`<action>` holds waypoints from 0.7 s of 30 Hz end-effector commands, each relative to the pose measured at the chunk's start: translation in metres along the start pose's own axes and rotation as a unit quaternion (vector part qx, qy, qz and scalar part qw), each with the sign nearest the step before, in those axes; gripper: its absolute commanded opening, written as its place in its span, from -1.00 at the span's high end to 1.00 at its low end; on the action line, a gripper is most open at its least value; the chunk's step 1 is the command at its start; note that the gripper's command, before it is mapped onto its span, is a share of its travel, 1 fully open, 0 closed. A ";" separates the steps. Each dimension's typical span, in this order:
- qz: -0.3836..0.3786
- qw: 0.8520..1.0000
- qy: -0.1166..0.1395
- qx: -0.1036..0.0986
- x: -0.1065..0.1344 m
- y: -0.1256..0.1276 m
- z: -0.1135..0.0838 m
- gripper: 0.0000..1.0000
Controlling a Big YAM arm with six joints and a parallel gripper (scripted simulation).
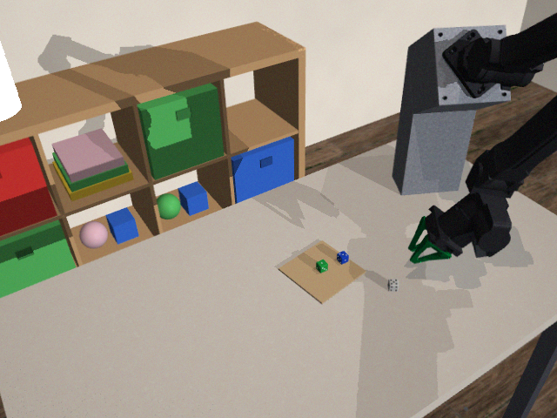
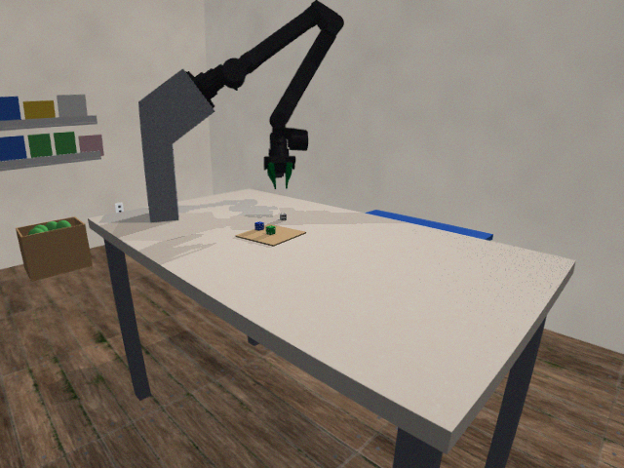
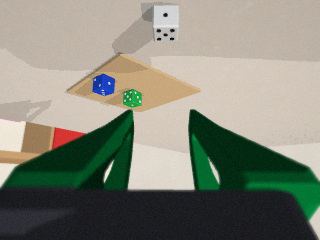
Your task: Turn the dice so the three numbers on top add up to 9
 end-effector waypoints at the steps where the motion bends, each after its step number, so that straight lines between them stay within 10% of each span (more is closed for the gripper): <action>1: -0.005 1.000 -0.022 -0.001 0.034 -0.004 -0.005 0.32; 14: -0.004 0.959 -0.278 -0.059 0.062 -0.012 0.012 0.32; 21: -0.006 0.943 -0.326 -0.067 0.062 -0.009 0.005 0.32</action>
Point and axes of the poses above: the point where the finger pads meet when closed, its own z axis out along the fingers, its own y axis across the jaws, x = y × z, the point moved 1 cm from there along -z, back along the fingers, and after that the axes turned 11 degrees about z, right-handed, at the moved point
